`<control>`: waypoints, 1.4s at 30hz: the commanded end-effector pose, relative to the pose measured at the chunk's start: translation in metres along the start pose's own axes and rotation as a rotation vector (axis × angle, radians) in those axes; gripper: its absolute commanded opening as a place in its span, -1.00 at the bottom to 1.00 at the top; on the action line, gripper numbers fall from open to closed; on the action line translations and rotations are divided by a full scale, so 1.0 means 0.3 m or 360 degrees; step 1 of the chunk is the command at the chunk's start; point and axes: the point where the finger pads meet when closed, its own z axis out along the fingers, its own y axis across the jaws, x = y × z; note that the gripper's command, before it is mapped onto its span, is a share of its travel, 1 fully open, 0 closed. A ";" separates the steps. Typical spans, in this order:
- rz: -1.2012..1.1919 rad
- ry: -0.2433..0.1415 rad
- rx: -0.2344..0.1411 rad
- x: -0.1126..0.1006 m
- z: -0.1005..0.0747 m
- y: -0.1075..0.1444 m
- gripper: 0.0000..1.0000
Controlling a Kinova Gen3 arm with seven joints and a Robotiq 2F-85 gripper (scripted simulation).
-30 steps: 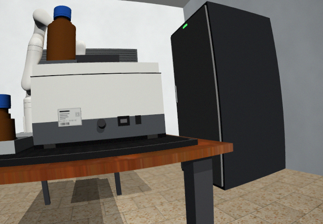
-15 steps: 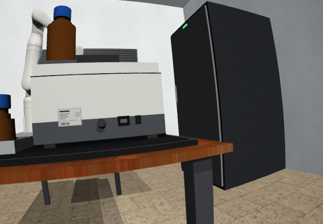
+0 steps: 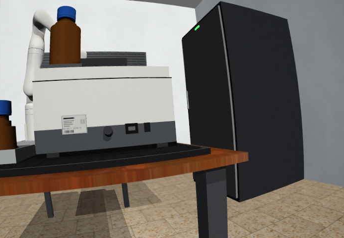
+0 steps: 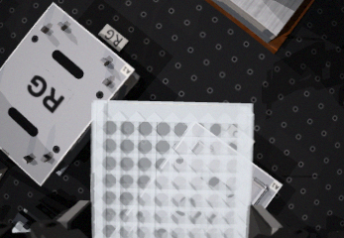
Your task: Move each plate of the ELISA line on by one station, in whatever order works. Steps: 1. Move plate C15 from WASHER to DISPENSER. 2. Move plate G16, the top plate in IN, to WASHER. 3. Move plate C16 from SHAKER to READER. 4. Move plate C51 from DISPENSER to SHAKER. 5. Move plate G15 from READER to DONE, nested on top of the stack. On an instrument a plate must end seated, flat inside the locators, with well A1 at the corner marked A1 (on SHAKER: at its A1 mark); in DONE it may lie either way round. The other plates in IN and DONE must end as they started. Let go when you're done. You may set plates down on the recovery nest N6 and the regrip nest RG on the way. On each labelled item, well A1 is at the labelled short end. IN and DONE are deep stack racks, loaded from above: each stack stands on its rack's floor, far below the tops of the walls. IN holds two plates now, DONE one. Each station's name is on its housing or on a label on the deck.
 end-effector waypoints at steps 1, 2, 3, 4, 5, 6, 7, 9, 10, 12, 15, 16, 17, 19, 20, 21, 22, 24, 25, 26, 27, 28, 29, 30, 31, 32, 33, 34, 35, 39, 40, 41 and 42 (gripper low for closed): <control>-0.0014 -0.0002 0.0001 -0.010 -0.001 0.039 0.88; -0.0014 -0.0002 0.0001 -0.012 -0.001 0.049 0.88; -0.0014 -0.0002 0.0001 -0.014 -0.001 0.060 0.88; -0.0014 -0.0002 0.0001 -0.017 -0.001 0.071 0.88; -0.0014 -0.0002 0.0001 -0.019 -0.001 0.082 0.88; -0.0014 -0.0002 0.0001 -0.021 -0.001 0.093 0.88; -0.0014 -0.0002 0.0001 -0.022 -0.001 0.096 0.88; -0.0051 -0.0002 0.0001 -0.027 -0.001 0.118 0.88; -0.0051 -0.0002 0.0001 -0.027 -0.001 0.118 0.88; -0.0070 -0.0002 0.0001 -0.029 -0.001 0.129 0.88; -0.0125 -0.0002 0.0001 -0.036 -0.001 0.161 0.88; -0.0144 -0.0002 0.0001 -0.038 -0.001 0.172 0.88; -0.0163 -0.0002 0.0001 -0.041 -0.001 0.183 0.88; -0.0177 -0.0002 0.0001 -0.045 -0.001 0.205 0.88; -0.0177 -0.0002 0.0001 -0.048 -0.001 0.216 0.88; -0.0177 -0.0002 0.0001 -0.050 -0.001 0.227 0.88; -0.0177 -0.0002 0.0001 -0.052 -0.001 0.237 0.88; -0.0177 -0.0002 0.0001 -0.057 -0.001 0.259 0.88; -0.0177 -0.0002 0.0001 -0.059 -0.001 0.270 0.88; -0.0177 -0.0002 0.0001 -0.061 -0.001 0.281 0.88; -0.0177 -0.0002 0.0001 -0.061 -0.001 0.281 0.88; -0.0177 -0.0002 0.0001 -0.061 -0.001 0.281 0.88; -0.0196 -0.0002 0.0001 -0.064 -0.001 0.292 0.88; -0.0214 -0.0002 0.0001 -0.066 -0.001 0.303 0.88; -0.0233 -0.0002 0.0001 -0.069 -0.001 0.314 0.88; -0.0251 -0.0002 0.0001 -0.071 -0.001 0.325 0.88; -0.0270 -0.0002 0.0001 -0.073 -0.001 0.335 0.88; -0.0288 -0.0002 0.0001 -0.075 -0.001 0.346 0.88; -0.0307 -0.0002 0.0001 -0.078 -0.001 0.357 0.88; -0.0340 -0.0002 0.0001 -0.087 -0.001 0.401 0.88; -0.0340 -0.0002 0.0001 -0.089 -0.001 0.412 0.88; -0.0340 -0.0002 0.0001 -0.092 -0.001 0.422 0.88; -0.0340 -0.0002 0.0001 -0.094 -0.001 0.433 0.88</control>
